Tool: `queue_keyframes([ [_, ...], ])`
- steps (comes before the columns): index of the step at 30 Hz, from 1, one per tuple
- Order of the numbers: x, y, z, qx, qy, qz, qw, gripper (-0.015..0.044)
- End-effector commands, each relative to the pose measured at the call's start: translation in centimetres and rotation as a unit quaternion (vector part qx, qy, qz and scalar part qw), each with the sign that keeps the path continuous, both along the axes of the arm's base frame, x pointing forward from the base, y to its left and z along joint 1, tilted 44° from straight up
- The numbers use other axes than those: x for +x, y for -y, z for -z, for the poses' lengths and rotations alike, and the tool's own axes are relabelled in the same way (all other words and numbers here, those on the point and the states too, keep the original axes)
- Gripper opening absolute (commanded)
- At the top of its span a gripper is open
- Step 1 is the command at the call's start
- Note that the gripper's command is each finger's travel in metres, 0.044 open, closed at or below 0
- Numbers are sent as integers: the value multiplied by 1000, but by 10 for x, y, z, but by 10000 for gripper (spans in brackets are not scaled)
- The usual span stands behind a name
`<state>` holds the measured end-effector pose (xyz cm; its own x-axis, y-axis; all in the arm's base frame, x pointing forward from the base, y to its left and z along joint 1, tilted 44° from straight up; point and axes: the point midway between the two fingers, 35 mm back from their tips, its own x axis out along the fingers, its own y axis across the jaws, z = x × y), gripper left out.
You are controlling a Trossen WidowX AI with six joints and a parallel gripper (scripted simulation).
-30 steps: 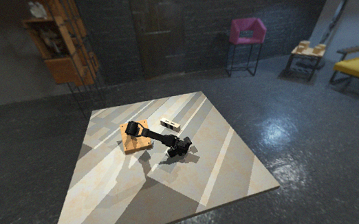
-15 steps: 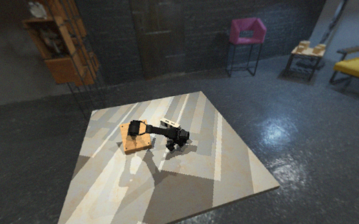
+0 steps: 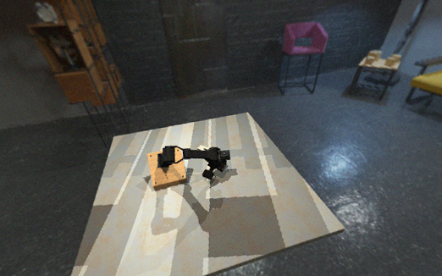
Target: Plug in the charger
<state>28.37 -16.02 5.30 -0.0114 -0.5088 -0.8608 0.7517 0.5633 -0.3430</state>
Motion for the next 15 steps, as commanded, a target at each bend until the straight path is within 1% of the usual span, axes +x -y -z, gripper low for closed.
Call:
queue_keyframes([
  [1, -6, -10, 5, -15, -45, -31, 998, 440],
  [15, -22, -41, 8, -81, -182, -143, 969, 440],
])
